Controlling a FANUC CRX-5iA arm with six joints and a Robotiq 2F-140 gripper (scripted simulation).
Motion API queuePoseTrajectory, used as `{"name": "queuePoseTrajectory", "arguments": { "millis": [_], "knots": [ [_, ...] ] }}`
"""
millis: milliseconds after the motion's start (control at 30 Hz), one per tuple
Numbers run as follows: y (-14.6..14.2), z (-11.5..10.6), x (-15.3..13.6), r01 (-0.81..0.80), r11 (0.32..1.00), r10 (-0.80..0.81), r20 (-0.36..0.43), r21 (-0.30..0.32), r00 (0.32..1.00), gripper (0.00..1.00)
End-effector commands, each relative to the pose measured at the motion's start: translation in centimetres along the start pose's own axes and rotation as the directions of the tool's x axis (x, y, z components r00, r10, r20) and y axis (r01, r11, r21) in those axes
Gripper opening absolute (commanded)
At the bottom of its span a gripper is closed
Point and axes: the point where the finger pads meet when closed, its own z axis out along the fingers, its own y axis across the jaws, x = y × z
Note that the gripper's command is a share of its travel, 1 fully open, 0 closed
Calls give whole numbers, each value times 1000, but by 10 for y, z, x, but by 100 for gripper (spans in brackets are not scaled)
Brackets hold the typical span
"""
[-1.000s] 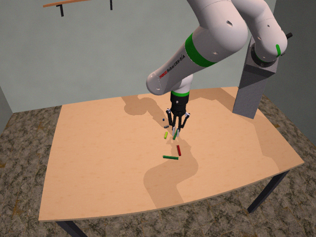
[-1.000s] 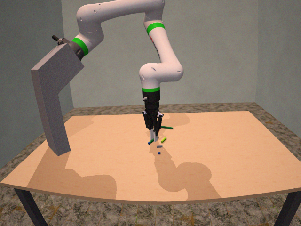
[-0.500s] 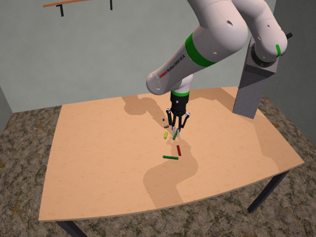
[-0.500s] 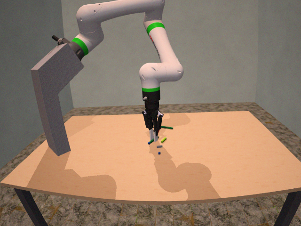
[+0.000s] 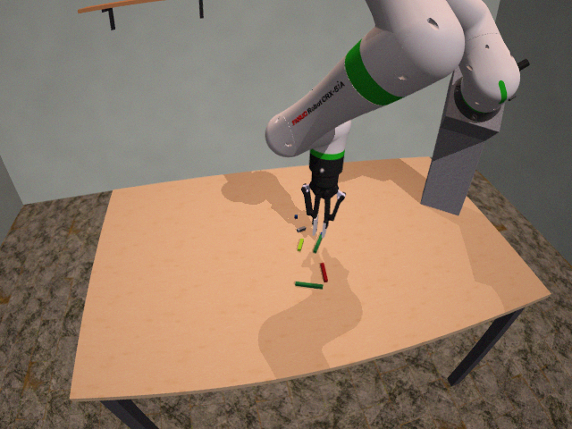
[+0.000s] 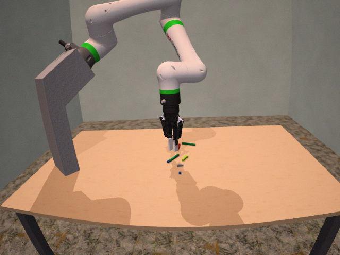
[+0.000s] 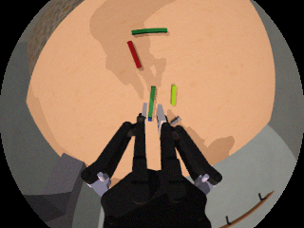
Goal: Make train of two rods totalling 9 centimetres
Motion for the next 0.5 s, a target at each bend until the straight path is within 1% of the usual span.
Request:
{"name": "queuePoseTrajectory", "arguments": {
  "millis": [0,100,200,433,467],
  "knots": [
    [0,-22,0,0,1000,0,0,0,1000,15],
    [0,-34,0,0,1000,0,0,0,1000,15],
    [0,-42,0,0,1000,0,0,0,1000,15],
    [0,-45,0,0,1000,0,0,0,1000,15],
    [0,-45,0,0,1000,0,0,0,1000,100]
  ]
}}
